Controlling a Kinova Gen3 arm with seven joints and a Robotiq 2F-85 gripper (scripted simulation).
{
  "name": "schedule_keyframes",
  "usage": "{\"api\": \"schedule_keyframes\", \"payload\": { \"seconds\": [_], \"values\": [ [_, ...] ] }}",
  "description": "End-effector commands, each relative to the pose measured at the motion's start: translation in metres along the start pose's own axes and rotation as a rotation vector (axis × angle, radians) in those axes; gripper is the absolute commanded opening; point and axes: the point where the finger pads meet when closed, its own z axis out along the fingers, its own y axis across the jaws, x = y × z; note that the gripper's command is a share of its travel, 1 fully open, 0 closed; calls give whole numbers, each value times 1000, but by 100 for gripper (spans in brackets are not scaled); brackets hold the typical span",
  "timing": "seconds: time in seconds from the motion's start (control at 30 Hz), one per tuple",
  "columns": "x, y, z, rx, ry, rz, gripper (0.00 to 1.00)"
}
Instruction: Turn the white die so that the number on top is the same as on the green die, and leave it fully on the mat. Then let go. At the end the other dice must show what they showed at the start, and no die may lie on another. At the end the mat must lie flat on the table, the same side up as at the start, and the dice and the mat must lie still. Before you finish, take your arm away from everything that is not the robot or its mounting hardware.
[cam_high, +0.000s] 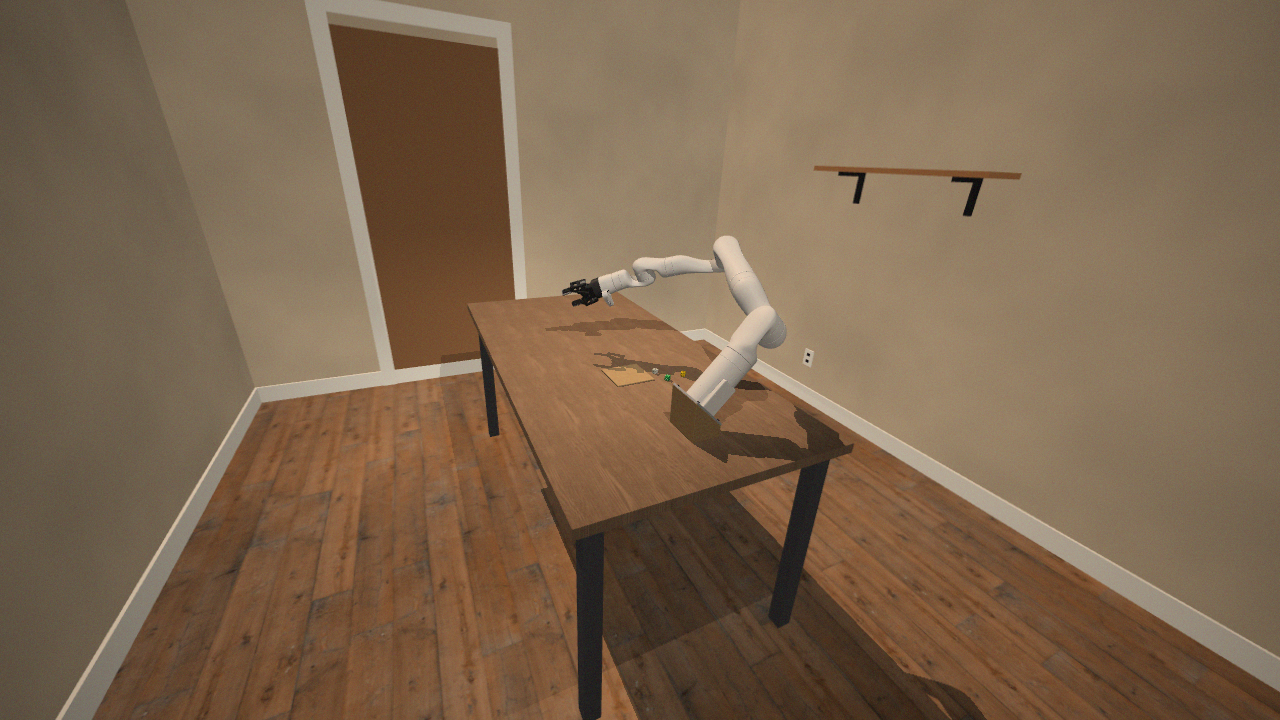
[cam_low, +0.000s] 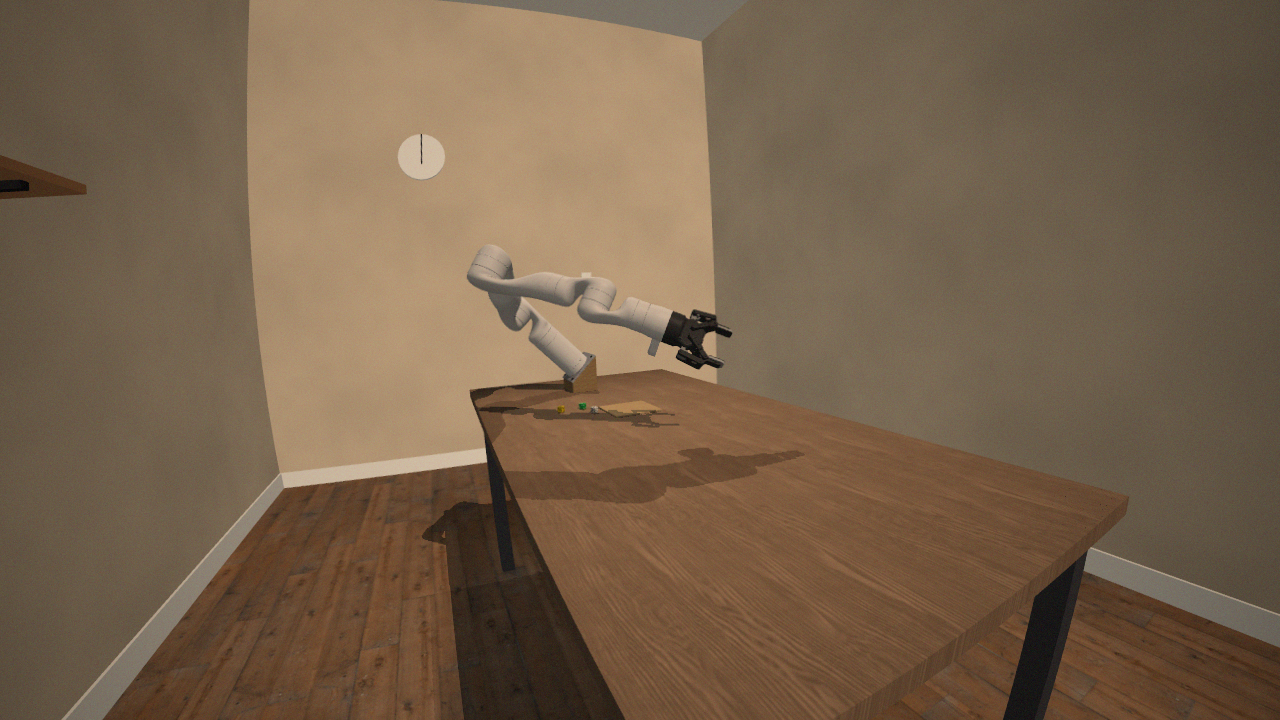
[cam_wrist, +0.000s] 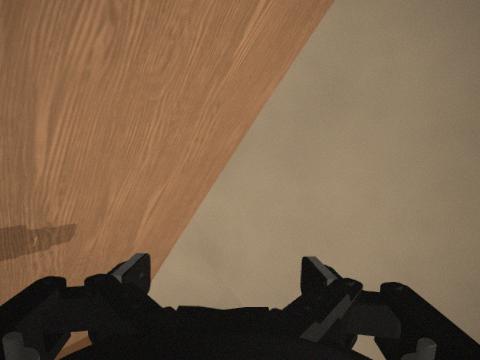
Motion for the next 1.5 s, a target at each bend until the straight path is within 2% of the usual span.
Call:
{"api": "schedule_keyframes", "payload": {
  "seconds": [0.0,0.6,0.73,0.87,1.0,1.1,1.17,1.23,1.27,1.3,1.33,1.4,1.43,1.47],
  "values": [
    [-2,1,-1,-1,-2,-2,100],
    [-1,2,-1,-1,-1,-3,100],
    [8,12,-3,-8,28,-34,100],
    [36,38,-12,-24,116,-129,100],
    [84,71,-33,-41,259,-276,100],
    [88,73,-35,-42,270,-288,100],
    [120,87,-54,-45,368,-385,100],
    [137,92,-66,-44,420,-436,100],
    [154,96,-79,-42,473,-487,100],
    [154,96,-80,-42,474,-489,100],
    [171,99,-94,-38,530,-541,100],
    [188,100,-110,-32,586,-594,100],
    [202,99,-126,-25,638,-642,100],
    [203,99,-127,-24,643,-646,100]
  ]
}}
